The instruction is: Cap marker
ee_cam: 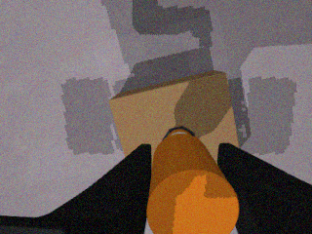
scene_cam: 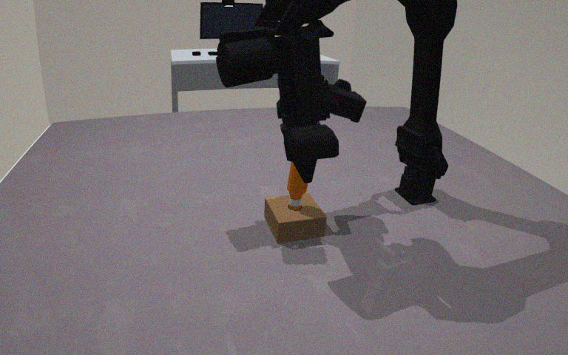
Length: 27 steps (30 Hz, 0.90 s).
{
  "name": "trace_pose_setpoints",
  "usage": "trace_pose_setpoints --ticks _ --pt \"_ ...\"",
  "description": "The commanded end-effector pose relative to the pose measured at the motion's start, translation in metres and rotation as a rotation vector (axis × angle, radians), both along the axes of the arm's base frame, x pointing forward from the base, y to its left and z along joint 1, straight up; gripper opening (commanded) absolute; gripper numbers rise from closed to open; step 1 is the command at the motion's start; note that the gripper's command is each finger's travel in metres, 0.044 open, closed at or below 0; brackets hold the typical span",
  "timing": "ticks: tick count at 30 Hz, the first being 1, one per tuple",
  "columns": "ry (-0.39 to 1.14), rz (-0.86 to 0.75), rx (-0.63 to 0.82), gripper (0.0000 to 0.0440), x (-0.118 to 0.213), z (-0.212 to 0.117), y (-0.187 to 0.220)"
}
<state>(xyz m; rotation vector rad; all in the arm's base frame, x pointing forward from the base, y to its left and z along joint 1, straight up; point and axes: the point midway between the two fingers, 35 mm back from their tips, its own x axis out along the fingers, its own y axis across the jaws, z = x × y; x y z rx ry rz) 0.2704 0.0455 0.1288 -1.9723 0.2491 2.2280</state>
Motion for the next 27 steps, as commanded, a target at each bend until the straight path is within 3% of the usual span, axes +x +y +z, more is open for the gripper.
trace_pose_setpoints --ticks 1,2,4,23,27 --pt "0.025 0.017 0.010 0.0002 -0.003 -0.012 0.001" --pt "0.026 0.021 0.010 0.0002 -0.004 -0.014 0.001" --pt "0.035 0.027 0.005 0.0055 -0.005 -0.019 0.000" --pt "0.080 0.045 0.018 0.0155 -0.018 -0.024 0.000" --pt "0.096 0.055 0.032 0.0197 -0.026 -0.021 0.001"
